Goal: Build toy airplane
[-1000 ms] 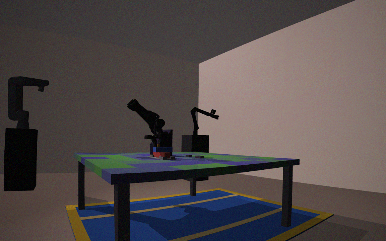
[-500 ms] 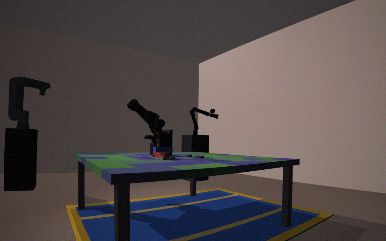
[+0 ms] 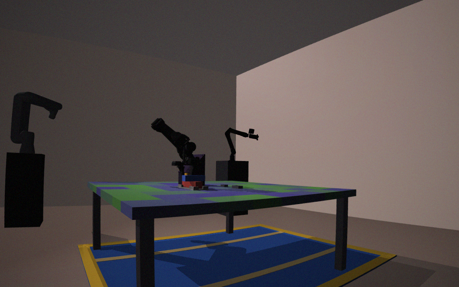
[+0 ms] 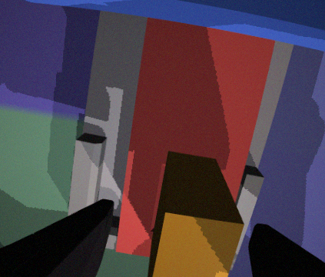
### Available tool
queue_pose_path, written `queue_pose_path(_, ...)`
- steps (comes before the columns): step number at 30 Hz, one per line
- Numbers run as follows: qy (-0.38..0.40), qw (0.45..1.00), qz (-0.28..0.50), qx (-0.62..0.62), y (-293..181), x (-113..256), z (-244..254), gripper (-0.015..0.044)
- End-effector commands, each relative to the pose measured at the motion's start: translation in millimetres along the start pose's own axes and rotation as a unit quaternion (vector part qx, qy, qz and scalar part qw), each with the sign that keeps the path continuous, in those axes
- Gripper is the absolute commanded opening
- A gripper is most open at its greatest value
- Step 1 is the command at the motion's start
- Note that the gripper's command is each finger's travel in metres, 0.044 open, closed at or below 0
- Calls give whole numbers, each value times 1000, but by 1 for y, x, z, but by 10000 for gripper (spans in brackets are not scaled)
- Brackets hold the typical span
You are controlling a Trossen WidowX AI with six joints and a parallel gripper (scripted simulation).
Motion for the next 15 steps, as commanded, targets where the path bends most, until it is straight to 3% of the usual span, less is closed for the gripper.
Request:
queue_pose_path(1, 0, 1000, 0, 0, 0, 0, 0, 260)
queue_pose_path(5, 3, 1000, 0, 0, 2, 7, 1, 260)
queue_pose_path(12, 4, 1000, 2, 3, 2, 84, 2, 260)
queue_pose_path(15, 1, 1000, 1, 3, 3, 91, 6, 260)
Point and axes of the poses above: the point midway between the two fingers, 35 mm back from their tips, its own x axis back along the fingers, its own z axis across the jaws, y = z × x, the point moved 1 cm from there along x, back along the fingers, and after that the axes turned 2 degrees about -x, right-handed, at the moved point
